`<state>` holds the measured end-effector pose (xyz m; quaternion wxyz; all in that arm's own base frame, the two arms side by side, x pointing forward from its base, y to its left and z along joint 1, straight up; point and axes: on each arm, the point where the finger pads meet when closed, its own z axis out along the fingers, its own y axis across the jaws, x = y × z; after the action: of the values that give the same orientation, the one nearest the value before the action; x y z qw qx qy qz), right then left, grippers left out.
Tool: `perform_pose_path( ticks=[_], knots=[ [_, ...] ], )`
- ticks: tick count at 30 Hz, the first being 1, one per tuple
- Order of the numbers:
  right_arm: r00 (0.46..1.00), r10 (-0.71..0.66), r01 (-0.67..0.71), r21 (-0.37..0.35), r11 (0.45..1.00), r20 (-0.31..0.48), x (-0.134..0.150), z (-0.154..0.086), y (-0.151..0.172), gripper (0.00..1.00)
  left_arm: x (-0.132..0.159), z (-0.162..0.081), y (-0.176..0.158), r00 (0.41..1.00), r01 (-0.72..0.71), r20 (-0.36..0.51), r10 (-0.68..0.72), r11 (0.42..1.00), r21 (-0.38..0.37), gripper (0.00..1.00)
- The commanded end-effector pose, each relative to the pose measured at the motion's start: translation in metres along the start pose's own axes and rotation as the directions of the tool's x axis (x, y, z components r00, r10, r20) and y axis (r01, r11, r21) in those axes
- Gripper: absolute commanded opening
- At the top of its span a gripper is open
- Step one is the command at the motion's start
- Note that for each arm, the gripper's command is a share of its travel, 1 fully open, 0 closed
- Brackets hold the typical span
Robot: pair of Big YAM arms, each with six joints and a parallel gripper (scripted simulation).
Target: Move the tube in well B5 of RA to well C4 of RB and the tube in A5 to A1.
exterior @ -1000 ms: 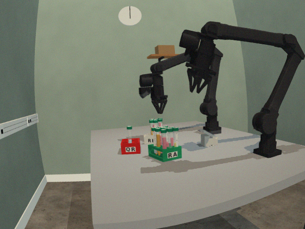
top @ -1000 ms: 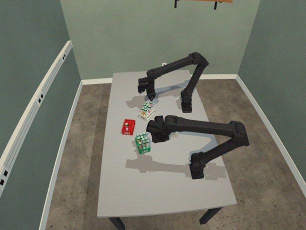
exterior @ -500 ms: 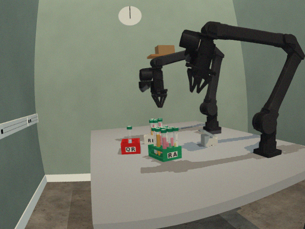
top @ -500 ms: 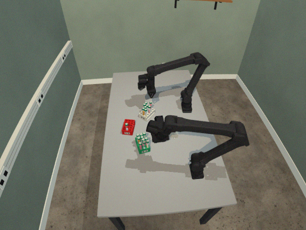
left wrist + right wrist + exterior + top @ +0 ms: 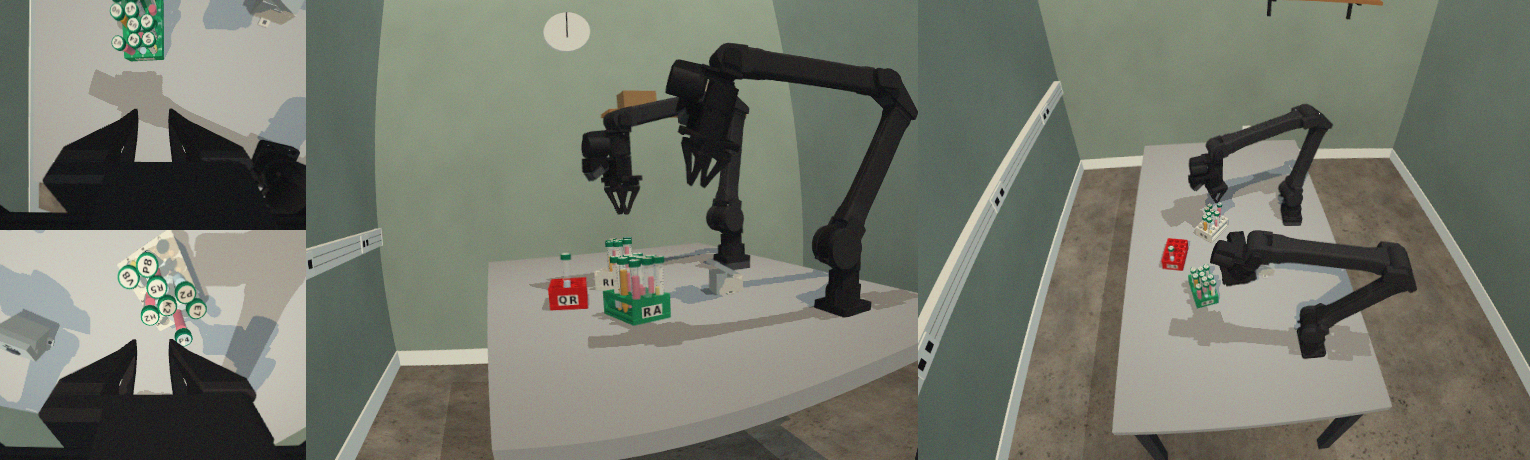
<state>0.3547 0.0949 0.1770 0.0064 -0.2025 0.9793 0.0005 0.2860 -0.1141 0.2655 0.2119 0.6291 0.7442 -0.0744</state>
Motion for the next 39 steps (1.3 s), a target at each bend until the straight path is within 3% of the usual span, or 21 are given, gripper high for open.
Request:
perform_pose_path(
  ticks=[1, 4, 28, 31, 39],
  knots=[
    [0.986, -0.161, 0.161, 0.011, 0.987, 0.042, -0.040, -0.013, 0.014, 0.30, -0.009, -0.012, 0.009, 1.000, -0.012, 0.014, 0.012, 0.999, -0.032, 0.30],
    [0.966, -0.257, 0.257, 0.012, 0.966, 0.038, -0.053, -0.013, 0.028, 0.30, -0.009, -0.012, 0.009, 1.000, -0.012, 0.014, 0.012, 0.999, -0.032, 0.30],
    [0.972, -0.236, 0.236, -0.001, 0.972, 0.023, -0.145, -0.010, 0.122, 0.30, -0.009, -0.012, 0.009, 1.000, -0.012, 0.014, 0.012, 0.999, -0.032, 0.30],
    [0.972, -0.236, 0.236, -0.001, 0.972, 0.023, -0.147, -0.010, 0.124, 0.30, -0.009, -0.012, 0.009, 1.000, -0.012, 0.014, 0.012, 0.999, -0.032, 0.30],
    [0.972, -0.233, 0.234, 0.000, 0.972, 0.023, -0.190, -0.007, 0.109, 0.30, -0.009, -0.012, 0.009, 1.000, -0.012, 0.014, 0.012, 0.999, -0.032, 0.30]
  ],
)
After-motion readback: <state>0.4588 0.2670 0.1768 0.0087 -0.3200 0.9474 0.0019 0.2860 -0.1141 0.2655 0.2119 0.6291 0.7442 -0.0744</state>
